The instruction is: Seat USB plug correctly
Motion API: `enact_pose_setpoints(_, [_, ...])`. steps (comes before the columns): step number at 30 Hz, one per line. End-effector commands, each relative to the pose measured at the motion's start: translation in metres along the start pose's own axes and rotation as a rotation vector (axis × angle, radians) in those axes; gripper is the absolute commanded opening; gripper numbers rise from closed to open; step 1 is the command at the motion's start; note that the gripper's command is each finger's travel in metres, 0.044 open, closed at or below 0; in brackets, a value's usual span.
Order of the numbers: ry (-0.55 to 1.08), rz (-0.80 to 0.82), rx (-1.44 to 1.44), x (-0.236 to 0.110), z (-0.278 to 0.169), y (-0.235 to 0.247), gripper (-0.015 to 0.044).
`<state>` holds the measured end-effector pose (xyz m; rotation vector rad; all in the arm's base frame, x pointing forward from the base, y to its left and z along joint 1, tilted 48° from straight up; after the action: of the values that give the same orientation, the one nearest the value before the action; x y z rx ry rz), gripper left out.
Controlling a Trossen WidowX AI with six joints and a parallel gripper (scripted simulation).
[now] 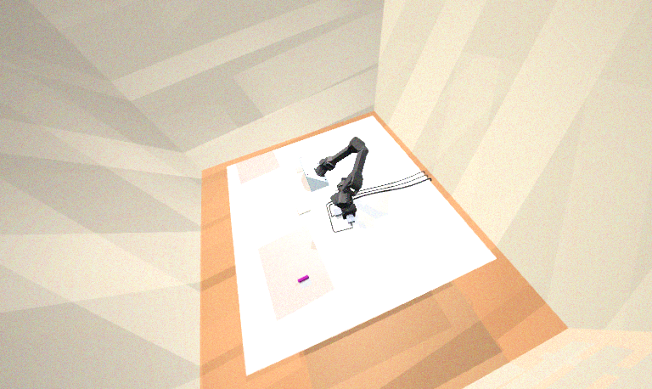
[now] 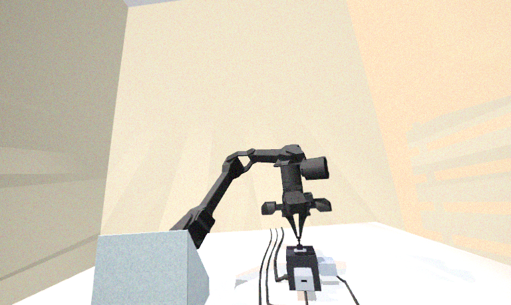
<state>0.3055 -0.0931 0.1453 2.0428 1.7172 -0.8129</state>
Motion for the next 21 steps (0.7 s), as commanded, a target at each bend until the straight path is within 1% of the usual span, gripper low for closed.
enact_pose_setpoints(1, [0.004, -0.003, -0.001, 0.0025, -0.001, 0.0003, 0.0])
enact_pose_setpoints(16, [0.004, -0.003, -0.001, 0.0025, -0.001, 0.0003, 0.0])
enact_pose_setpoints(19, [0.0, 0.001, 0.001, 0.0001, 0.0001, 0.0, 0.0079])
enact_pose_setpoints(20, [0.0, 0.001, 0.001, 0.0001, 0.0001, 0.0, 0.0095])
enact_pose_setpoints(21, [0.0, 0.001, 0.001, 0.0001, 0.0001, 0.0, 0.0095])
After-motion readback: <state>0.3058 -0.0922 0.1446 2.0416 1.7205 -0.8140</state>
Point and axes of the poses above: the point midway between the two fingers, 35 mm back from their tips, its own x axis out along the fingers, its own y axis across the jaws, z = x × y, the point moved 8 cm from there along -x, back along the fingers, and after that the axes turned 1 degree about x, right-handed, at the moved point
